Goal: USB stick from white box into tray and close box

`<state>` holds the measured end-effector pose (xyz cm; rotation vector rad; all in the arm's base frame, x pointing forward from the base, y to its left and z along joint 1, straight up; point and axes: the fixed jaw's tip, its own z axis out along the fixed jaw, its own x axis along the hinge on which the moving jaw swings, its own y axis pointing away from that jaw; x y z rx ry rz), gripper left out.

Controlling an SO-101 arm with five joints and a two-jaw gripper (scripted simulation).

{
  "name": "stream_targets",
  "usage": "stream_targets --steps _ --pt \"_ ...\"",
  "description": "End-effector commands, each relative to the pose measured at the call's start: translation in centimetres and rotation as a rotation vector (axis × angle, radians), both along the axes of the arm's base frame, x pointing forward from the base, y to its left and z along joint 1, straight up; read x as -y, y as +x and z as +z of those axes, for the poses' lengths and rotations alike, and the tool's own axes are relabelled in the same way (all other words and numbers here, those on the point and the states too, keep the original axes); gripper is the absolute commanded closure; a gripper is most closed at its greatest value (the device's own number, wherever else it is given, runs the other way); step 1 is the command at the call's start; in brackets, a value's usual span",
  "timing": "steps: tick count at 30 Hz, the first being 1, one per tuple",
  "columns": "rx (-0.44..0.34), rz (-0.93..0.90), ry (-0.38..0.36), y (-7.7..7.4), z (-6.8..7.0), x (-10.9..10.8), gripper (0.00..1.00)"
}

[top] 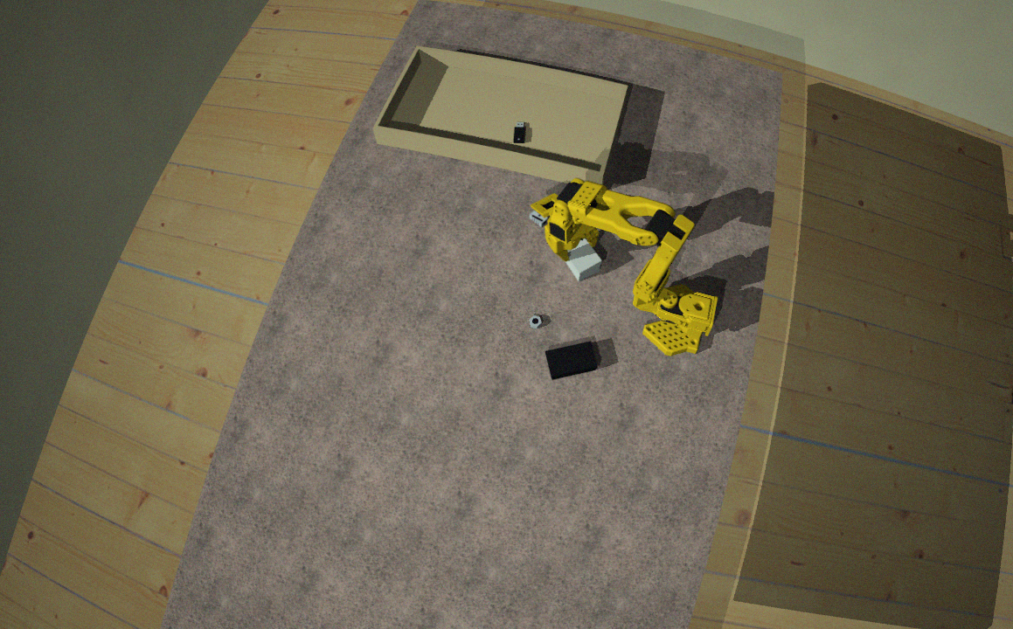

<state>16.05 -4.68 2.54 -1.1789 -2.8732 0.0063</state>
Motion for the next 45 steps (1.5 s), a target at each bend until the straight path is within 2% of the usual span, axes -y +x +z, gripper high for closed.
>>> stream_targets --steps 1,45 --pt "0.035 -0.009 -0.01 0.42 0.36 -0.03 0.78" --pt "0.035 -0.029 -0.01 0.42 0.36 -0.05 0.78"
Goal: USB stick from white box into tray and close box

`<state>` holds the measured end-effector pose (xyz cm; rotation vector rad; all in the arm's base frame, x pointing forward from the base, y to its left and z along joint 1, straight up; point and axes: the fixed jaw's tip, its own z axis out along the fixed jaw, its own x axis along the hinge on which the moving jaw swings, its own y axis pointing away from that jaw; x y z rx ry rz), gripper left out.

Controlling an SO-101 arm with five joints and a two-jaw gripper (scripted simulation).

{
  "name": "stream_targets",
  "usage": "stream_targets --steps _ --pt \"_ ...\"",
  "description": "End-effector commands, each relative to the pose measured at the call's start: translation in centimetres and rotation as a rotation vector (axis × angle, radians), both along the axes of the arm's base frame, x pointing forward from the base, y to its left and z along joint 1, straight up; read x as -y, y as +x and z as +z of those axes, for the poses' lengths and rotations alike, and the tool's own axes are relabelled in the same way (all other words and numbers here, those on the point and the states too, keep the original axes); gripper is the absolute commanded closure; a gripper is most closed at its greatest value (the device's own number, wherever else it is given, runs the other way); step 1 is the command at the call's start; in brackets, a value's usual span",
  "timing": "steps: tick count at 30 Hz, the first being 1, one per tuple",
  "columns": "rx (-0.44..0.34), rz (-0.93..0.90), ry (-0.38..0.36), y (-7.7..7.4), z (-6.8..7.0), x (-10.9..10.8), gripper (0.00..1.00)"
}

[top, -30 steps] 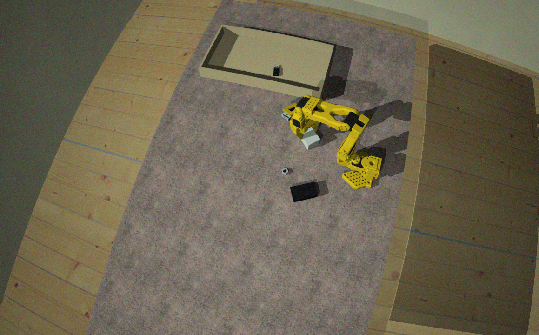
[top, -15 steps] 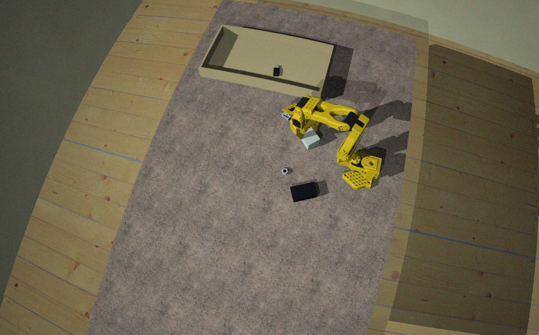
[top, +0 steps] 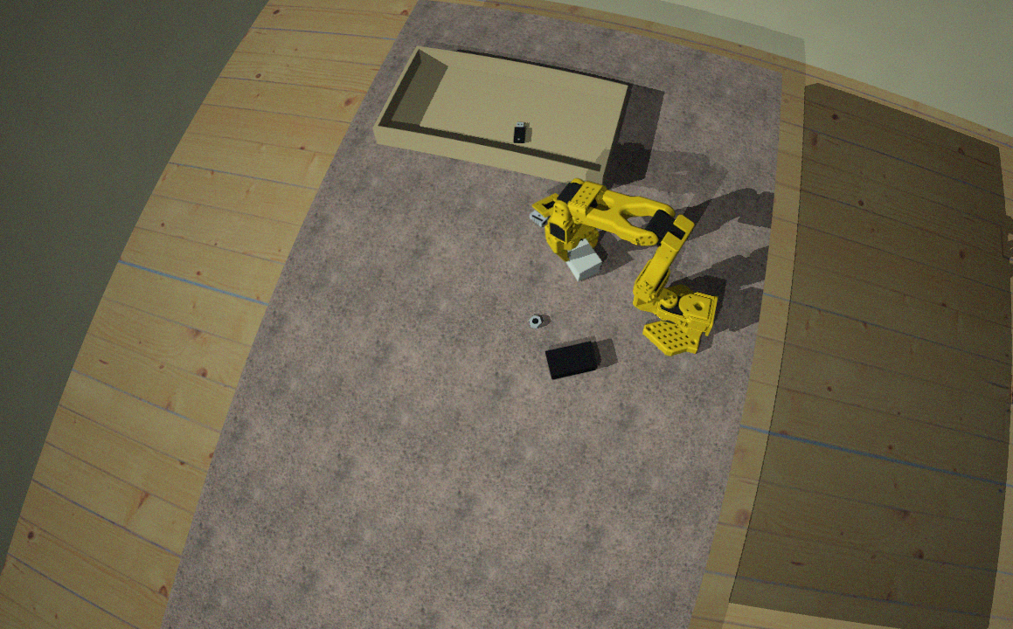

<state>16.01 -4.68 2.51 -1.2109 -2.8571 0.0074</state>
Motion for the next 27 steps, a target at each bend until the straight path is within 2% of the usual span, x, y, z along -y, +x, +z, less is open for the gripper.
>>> stream_targets --steps 1,27 --pt "0.038 -0.006 -0.011 0.46 0.4 -0.05 0.78" --pt "0.037 -0.02 -0.011 0.46 0.4 -0.07 0.78"
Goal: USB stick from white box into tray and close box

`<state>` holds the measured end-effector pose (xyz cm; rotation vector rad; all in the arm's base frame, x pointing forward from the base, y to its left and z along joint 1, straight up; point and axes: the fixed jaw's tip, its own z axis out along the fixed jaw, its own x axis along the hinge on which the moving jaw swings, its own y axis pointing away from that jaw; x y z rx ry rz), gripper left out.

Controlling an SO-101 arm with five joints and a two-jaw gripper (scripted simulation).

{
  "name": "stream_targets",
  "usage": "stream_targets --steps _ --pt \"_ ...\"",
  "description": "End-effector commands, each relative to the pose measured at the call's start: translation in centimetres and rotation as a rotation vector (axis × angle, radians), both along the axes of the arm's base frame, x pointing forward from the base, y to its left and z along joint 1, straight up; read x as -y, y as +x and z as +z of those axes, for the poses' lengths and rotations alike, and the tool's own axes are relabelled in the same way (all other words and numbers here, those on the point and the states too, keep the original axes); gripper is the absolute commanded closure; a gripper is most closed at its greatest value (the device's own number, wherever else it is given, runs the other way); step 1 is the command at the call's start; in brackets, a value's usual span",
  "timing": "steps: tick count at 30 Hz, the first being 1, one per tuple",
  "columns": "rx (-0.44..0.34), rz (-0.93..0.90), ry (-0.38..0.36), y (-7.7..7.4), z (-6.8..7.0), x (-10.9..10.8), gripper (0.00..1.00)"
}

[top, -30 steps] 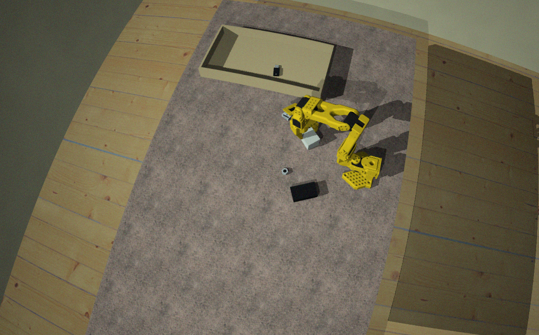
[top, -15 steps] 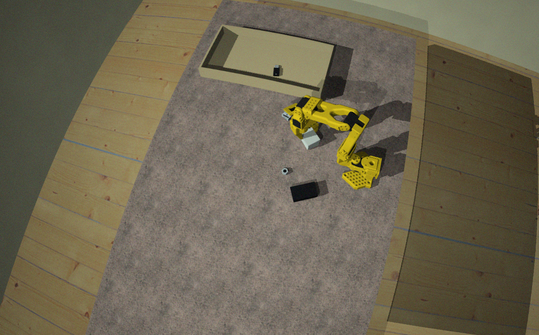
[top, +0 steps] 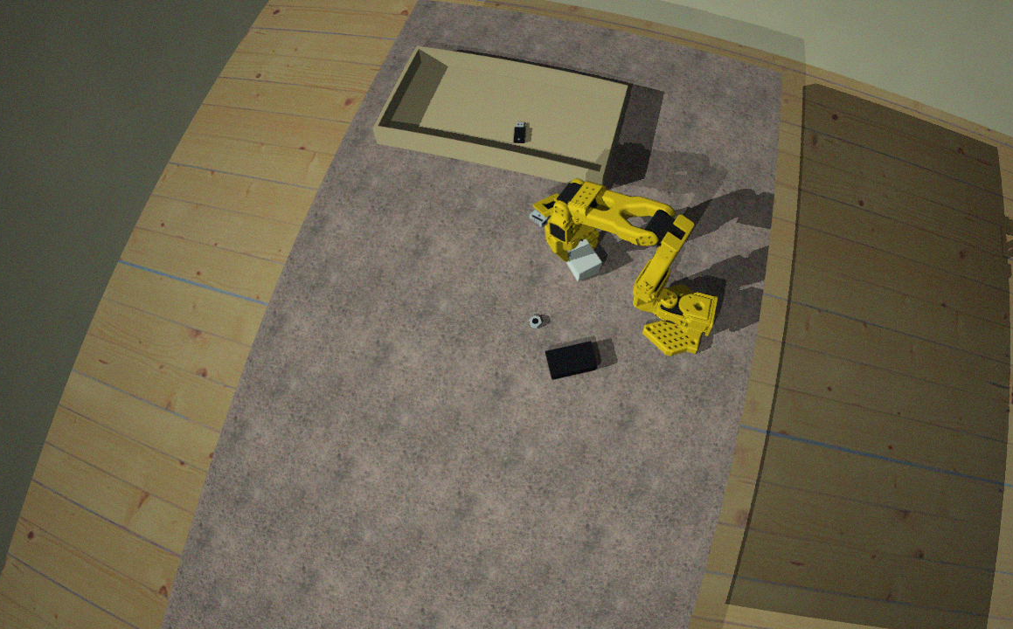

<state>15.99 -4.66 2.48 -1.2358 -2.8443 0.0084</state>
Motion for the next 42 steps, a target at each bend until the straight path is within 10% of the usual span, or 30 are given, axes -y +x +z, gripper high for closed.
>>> stream_targets --steps 1,42 --pt "0.039 -0.002 -0.011 0.48 0.43 -0.05 0.78" --pt "0.039 -0.023 -0.012 0.45 0.43 -0.16 0.78"
